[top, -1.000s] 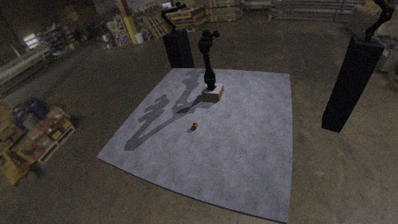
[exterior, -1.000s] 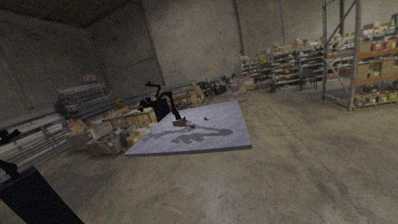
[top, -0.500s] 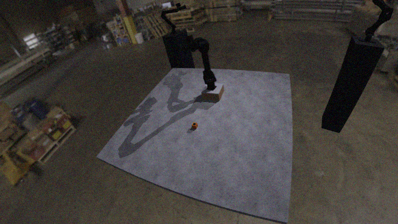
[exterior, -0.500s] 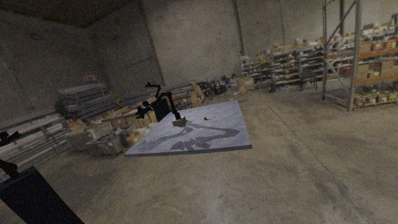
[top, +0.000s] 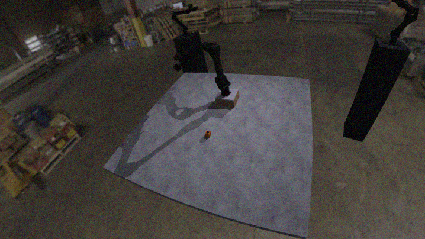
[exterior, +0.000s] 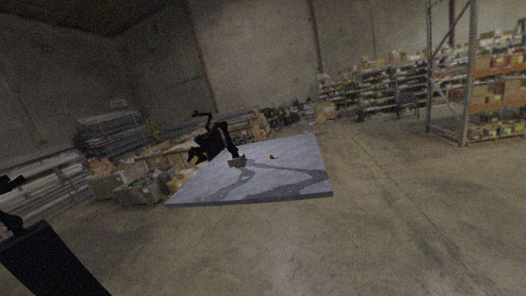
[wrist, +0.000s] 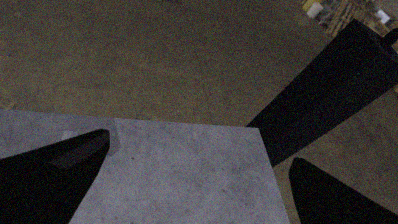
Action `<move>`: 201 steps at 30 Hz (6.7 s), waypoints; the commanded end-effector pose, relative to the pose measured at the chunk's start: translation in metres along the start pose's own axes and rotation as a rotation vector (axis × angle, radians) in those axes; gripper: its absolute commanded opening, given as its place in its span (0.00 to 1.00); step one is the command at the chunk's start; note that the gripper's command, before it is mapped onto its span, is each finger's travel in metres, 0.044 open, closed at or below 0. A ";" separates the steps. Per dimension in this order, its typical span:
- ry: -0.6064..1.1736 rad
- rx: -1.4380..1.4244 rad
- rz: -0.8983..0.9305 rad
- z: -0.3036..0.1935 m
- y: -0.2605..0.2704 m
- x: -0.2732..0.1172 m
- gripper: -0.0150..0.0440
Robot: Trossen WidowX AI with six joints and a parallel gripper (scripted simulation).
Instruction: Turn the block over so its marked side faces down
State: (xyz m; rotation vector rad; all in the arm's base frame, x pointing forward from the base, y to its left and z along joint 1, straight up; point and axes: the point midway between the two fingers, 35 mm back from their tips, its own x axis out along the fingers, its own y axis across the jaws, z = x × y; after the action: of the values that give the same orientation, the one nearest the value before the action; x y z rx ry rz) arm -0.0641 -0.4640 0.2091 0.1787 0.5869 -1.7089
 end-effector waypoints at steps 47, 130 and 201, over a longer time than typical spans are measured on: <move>0.452 -1.409 1.185 -0.273 0.401 -0.492 1.00; 0.404 -1.420 1.240 -0.332 0.418 -0.481 0.25; -0.254 -0.689 1.742 -0.363 0.420 -0.462 0.25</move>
State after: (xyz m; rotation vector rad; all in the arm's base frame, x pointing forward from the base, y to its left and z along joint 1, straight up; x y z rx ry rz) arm 0.3716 0.0644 -0.0249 -0.0547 0.5142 0.1821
